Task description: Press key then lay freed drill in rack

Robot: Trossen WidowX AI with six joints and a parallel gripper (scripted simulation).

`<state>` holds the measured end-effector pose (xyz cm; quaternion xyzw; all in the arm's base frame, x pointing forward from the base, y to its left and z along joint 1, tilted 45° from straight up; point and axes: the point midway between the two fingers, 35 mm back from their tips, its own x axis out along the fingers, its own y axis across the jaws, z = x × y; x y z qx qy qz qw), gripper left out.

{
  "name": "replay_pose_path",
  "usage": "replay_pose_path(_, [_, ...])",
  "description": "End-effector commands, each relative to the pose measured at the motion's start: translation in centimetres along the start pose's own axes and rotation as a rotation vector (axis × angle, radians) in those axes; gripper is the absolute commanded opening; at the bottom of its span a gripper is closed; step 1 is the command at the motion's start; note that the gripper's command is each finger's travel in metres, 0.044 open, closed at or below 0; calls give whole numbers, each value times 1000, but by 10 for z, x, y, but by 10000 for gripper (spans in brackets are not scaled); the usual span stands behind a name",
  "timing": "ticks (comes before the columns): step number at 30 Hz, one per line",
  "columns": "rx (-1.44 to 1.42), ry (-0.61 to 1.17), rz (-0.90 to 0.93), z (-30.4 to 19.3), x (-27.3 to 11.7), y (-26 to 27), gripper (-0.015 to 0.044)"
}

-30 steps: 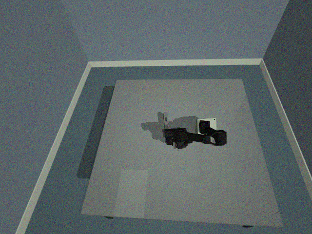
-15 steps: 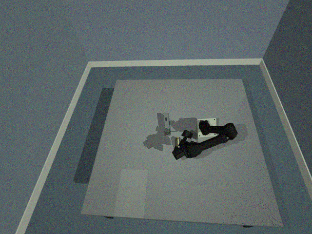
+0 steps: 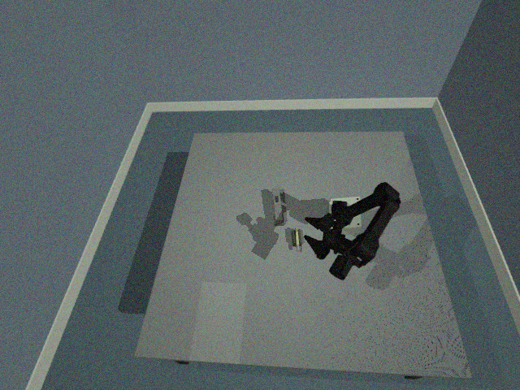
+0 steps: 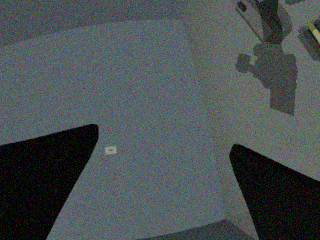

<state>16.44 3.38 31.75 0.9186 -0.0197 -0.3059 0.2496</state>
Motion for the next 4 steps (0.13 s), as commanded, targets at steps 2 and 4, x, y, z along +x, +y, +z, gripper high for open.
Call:
replay_pose_path(2, [-44, 18, 23, -2, -3, 5, 440])
replay_pose_path(4, [-44, 18, 23, -2, -3, 5, 440])
